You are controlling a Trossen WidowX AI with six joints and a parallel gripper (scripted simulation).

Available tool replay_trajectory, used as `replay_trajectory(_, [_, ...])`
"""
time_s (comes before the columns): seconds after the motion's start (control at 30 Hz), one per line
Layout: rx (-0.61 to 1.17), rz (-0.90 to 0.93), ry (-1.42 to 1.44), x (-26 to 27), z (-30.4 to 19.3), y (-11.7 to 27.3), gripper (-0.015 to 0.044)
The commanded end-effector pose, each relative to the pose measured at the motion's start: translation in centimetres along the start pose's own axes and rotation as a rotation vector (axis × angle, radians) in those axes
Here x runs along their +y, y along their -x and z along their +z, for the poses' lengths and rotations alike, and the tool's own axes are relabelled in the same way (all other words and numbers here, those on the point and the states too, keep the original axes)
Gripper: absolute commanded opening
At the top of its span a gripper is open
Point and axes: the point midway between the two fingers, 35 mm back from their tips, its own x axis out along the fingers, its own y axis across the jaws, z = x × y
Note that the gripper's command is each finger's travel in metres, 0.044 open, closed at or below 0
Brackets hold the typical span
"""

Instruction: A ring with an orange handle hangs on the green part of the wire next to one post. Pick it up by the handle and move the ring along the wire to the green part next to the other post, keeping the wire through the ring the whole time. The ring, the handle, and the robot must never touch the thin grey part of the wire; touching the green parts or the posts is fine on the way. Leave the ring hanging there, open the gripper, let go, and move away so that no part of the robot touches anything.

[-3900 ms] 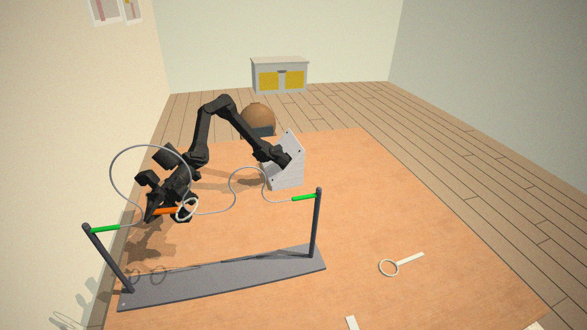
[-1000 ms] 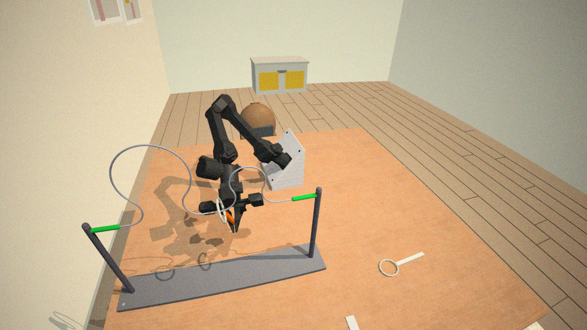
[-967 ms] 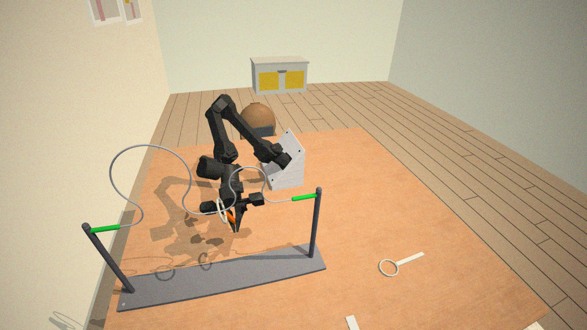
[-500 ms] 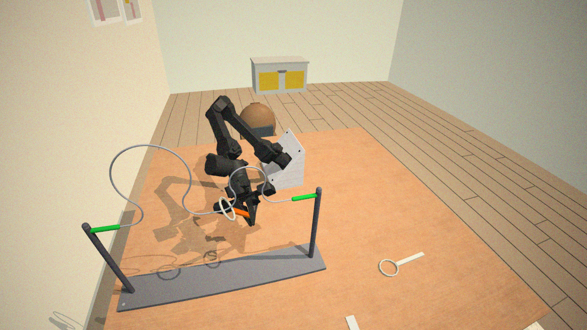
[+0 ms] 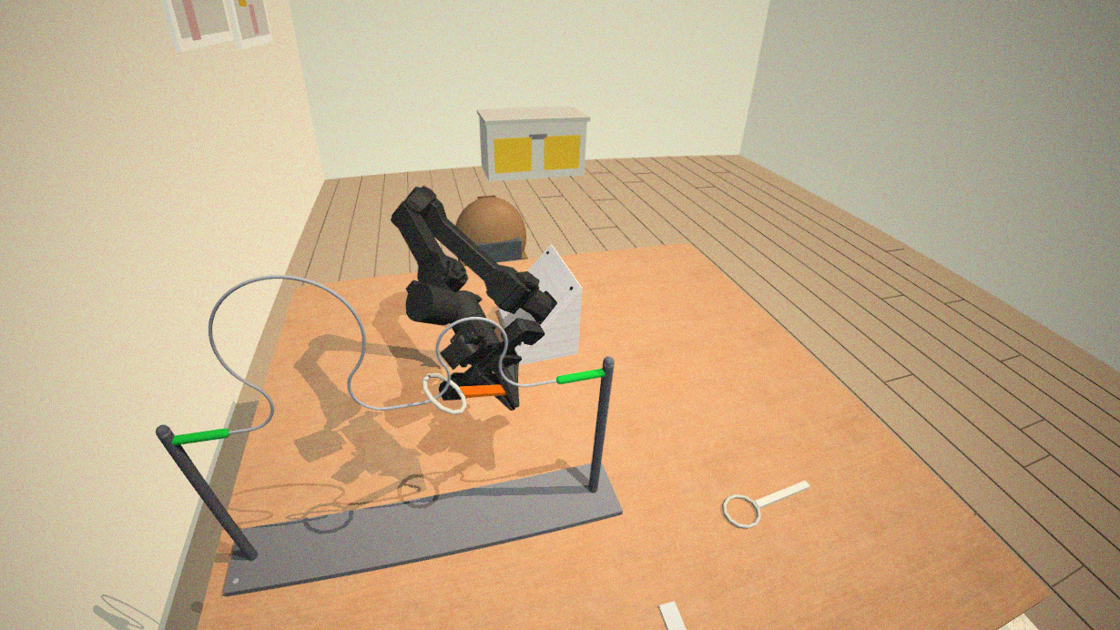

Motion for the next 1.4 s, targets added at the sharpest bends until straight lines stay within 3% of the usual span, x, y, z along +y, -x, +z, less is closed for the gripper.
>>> replay_trajectory(0.0, [0.006,0.055,-0.092,1.7,0.4,0.3,-0.015])
replay_trajectory(0.77, [0.068,0.333,-0.581,9.4,3.3,3.0,-0.015])
replay_trajectory(1.37, [0.1,0.475,-0.834,12.6,6.6,5.3,-0.015])
